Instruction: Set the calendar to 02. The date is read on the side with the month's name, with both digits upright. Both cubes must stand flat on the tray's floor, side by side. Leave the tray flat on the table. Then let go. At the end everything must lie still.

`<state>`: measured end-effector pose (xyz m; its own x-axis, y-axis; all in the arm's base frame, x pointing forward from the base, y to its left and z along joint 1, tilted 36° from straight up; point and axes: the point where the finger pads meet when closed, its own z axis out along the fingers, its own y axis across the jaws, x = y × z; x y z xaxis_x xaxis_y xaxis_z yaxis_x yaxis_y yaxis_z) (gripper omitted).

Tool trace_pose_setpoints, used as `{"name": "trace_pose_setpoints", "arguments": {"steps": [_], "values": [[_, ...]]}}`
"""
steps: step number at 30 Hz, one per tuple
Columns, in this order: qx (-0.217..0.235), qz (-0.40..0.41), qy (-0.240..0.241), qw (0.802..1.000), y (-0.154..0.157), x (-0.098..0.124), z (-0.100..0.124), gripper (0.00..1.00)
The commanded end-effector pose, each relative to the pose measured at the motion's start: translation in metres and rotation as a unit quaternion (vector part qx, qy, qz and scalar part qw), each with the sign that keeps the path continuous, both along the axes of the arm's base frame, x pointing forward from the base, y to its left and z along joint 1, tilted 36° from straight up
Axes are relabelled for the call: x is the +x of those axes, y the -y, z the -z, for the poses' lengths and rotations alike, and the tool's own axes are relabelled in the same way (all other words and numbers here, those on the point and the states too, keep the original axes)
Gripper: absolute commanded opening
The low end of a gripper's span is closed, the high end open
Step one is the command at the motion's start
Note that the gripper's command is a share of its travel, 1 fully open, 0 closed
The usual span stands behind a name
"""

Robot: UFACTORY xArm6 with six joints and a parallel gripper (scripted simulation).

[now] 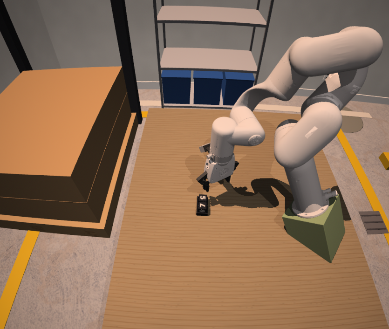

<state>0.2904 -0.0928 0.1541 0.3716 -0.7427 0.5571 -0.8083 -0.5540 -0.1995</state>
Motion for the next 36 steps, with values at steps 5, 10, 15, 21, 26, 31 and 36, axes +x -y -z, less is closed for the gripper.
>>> {"name": "trace_pose_setpoints", "arguments": {"steps": [5,10,15,21,26,31,36], "values": [[0.0,0.0,0.001,1.0,-0.001,0.0,-0.003,1.0],[0.0,0.0,0.001,1.0,-0.006,-0.006,-0.013,1.0],[0.0,0.0,0.001,1.0,-0.014,-0.017,-0.031,1.0],[0.0,0.0,0.001,1.0,-0.02,-0.024,-0.044,1.0],[0.0,0.0,0.001,1.0,-0.023,-0.027,-0.049,1.0],[0.0,0.0,0.001,1.0,-0.023,-0.027,-0.049,1.0],[0.0,0.0,0.001,1.0,-0.023,-0.027,-0.049,1.0]]}}
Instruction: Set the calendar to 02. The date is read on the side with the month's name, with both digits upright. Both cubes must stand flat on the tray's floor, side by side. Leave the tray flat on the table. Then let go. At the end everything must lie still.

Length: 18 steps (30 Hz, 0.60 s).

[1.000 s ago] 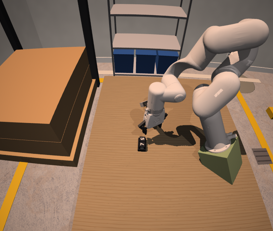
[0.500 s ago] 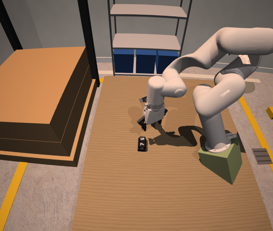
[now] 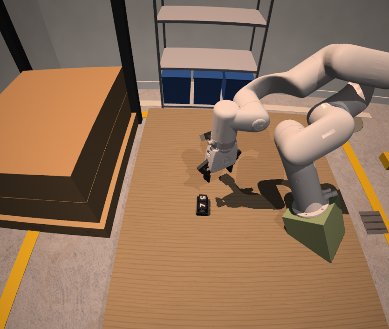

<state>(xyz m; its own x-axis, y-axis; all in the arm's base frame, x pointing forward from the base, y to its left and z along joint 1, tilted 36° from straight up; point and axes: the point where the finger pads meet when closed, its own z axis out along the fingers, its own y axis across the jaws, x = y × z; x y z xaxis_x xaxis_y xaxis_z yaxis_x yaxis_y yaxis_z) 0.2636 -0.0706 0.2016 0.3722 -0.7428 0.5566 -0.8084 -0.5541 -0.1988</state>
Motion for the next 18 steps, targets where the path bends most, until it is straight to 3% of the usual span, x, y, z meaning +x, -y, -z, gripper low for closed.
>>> {"name": "trace_pose_setpoints", "arguments": {"steps": [1,8,18], "values": [[0.0,0.0,0.002,1.0,-0.0004,-0.0002,-0.0018,1.0],[-0.009,-0.016,-0.006,1.0,-0.0009,0.0005,-0.002,1.0],[-0.072,-0.123,-0.057,0.988,-0.0042,0.0053,-0.0027,1.0]]}}
